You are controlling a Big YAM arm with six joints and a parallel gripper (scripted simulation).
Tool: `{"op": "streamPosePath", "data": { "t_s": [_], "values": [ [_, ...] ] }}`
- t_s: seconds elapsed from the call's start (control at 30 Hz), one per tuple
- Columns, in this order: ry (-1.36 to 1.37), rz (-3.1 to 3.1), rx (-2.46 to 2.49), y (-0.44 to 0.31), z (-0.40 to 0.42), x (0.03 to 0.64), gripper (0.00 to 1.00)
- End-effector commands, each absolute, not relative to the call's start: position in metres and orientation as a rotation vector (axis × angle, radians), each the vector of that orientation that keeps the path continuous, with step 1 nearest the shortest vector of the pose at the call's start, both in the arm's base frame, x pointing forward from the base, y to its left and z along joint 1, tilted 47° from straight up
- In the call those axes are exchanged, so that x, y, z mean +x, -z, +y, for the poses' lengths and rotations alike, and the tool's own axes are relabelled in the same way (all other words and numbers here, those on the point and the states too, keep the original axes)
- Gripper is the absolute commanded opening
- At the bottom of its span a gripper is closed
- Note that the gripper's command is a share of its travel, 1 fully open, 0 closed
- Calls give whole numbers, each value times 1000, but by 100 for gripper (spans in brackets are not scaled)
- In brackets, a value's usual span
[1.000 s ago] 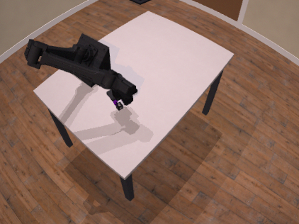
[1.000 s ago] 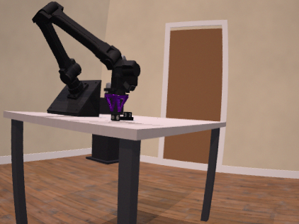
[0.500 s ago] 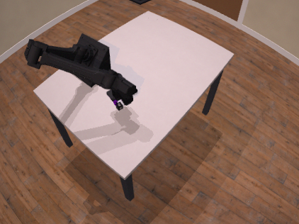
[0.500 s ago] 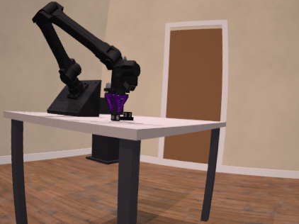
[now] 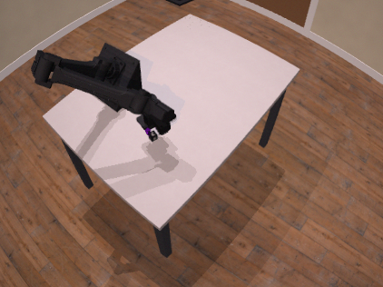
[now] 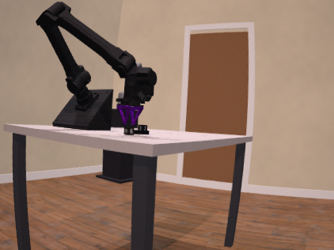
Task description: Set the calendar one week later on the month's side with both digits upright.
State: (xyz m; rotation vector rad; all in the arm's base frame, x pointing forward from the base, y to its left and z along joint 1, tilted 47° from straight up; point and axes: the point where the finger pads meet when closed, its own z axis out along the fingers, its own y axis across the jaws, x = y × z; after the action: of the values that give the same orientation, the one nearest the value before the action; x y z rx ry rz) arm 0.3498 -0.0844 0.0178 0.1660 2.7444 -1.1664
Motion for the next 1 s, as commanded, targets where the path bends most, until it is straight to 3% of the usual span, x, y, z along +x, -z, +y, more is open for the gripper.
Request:
{"op": "streamPosePath", "data": {
  "t_s": [0.0,0.97],
  "values": [
    [1166,2735,144,-16,-81,351,44],
    [1165,2735,145,-16,-81,355,44]
  ]
}}
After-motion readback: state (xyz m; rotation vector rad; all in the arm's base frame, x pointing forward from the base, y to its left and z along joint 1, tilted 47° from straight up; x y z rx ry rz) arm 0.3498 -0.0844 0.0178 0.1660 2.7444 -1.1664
